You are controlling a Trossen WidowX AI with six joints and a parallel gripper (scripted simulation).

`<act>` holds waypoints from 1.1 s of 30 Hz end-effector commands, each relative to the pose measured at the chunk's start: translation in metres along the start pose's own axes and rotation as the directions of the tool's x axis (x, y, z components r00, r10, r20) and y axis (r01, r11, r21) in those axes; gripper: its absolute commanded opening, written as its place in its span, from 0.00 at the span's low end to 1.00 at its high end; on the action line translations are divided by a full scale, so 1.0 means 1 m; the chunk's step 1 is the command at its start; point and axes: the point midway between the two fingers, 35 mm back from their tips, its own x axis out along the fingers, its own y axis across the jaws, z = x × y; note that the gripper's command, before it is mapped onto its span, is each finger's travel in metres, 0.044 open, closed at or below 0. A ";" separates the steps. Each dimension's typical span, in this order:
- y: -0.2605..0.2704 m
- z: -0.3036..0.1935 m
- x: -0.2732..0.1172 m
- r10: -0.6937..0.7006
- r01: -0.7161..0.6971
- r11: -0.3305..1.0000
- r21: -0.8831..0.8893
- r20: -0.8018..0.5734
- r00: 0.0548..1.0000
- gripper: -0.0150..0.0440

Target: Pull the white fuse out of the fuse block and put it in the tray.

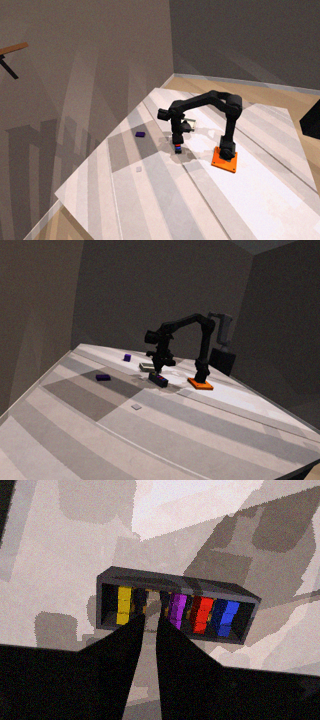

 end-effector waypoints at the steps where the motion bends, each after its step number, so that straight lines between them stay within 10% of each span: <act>1: 0.001 0.000 -0.003 0.003 -0.003 1.000 0.002 0.000 1.000 0.25; 33: 0.001 0.000 -0.019 0.005 -0.005 1.000 0.003 0.002 1.000 0.25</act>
